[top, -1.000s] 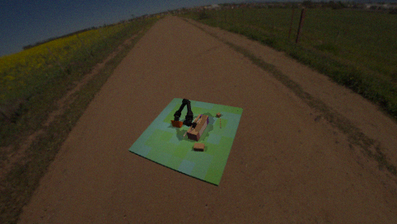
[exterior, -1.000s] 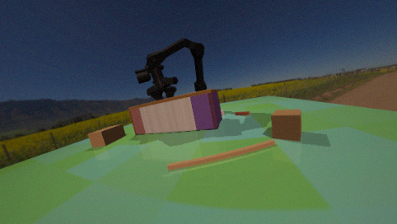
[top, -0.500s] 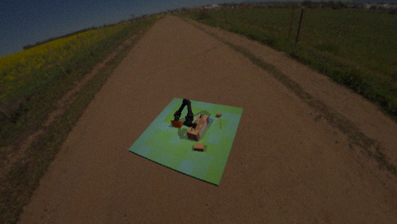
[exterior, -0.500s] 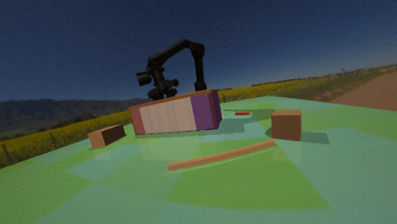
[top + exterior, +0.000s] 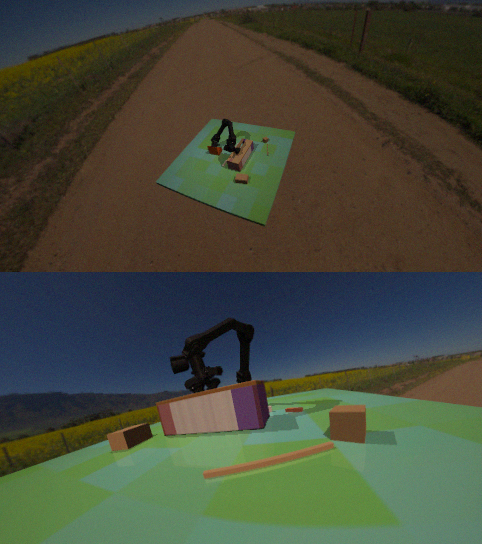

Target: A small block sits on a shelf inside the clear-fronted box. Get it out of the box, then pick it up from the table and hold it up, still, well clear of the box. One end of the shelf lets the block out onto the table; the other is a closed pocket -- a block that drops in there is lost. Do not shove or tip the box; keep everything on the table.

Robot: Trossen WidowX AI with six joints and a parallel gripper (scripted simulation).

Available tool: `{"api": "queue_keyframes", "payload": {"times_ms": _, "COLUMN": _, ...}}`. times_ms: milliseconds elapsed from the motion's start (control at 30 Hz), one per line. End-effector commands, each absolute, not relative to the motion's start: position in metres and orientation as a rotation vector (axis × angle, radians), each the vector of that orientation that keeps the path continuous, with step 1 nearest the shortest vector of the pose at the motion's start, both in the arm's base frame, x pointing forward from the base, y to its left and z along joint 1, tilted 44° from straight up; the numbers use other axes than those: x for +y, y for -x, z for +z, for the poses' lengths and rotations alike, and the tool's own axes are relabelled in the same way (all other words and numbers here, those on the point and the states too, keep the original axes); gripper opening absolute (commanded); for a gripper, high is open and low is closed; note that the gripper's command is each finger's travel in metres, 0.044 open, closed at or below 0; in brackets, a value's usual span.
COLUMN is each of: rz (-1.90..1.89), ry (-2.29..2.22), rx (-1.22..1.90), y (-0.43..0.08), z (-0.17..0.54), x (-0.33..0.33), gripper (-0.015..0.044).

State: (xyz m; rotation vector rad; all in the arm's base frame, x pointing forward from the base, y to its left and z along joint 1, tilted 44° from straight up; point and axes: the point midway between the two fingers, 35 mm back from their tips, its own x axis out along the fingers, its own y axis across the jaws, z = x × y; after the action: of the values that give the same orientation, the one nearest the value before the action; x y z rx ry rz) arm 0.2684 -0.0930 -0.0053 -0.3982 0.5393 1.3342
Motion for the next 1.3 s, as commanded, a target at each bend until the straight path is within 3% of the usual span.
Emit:
{"api": "queue_keyframes", "payload": {"times_ms": 0, "rz": 1.336, "ry": 0.391, "rx": 0.540, "y": -0.269, "z": -0.001, "x": -0.085, "gripper": 0.0400}}
{"api": "queue_keyframes", "payload": {"times_ms": 1267, "rz": 1.337, "ry": 0.389, "rx": 0.539, "y": -0.274, "z": 0.024, "x": -0.060, "gripper": 0.0400}}
